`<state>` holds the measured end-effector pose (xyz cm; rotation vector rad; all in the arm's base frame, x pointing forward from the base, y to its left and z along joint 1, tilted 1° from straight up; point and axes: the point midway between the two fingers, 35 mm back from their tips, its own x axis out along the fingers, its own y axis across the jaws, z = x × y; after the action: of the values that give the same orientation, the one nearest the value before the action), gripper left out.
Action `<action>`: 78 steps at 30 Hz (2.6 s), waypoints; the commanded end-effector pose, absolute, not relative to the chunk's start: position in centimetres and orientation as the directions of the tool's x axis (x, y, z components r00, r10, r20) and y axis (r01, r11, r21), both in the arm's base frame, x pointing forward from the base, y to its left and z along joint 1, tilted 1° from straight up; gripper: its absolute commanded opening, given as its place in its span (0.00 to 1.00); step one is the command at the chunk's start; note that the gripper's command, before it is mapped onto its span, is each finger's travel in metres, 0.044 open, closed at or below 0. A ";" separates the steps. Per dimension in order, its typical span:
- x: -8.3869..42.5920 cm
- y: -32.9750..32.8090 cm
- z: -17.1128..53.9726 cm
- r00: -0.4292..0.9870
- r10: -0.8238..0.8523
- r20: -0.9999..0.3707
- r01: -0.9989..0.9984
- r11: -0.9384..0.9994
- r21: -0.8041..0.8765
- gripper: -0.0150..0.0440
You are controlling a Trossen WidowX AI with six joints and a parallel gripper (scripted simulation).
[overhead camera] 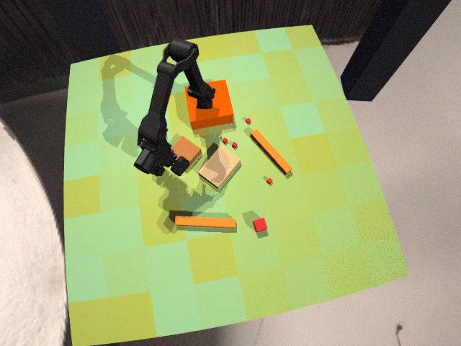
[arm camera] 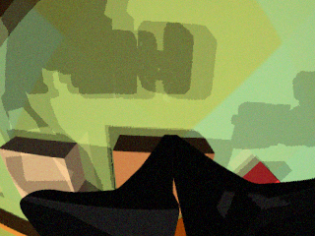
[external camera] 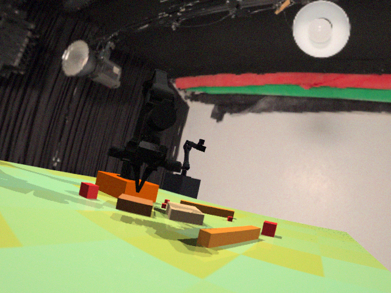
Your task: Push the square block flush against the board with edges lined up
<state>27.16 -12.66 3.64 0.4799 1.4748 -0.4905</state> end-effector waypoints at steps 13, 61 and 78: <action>26.7 -12.6 -2.1 0.033 -0.013 -0.999 0.605 0.796 0.010 0.25; 25.7 -11.6 -2.1 0.033 -0.012 -0.999 0.605 0.796 0.010 0.25; 28.0 -13.3 -2.0 0.034 -0.013 -0.999 0.605 0.796 0.010 0.25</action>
<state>27.45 -12.98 -2.03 0.5060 1.4737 -0.5138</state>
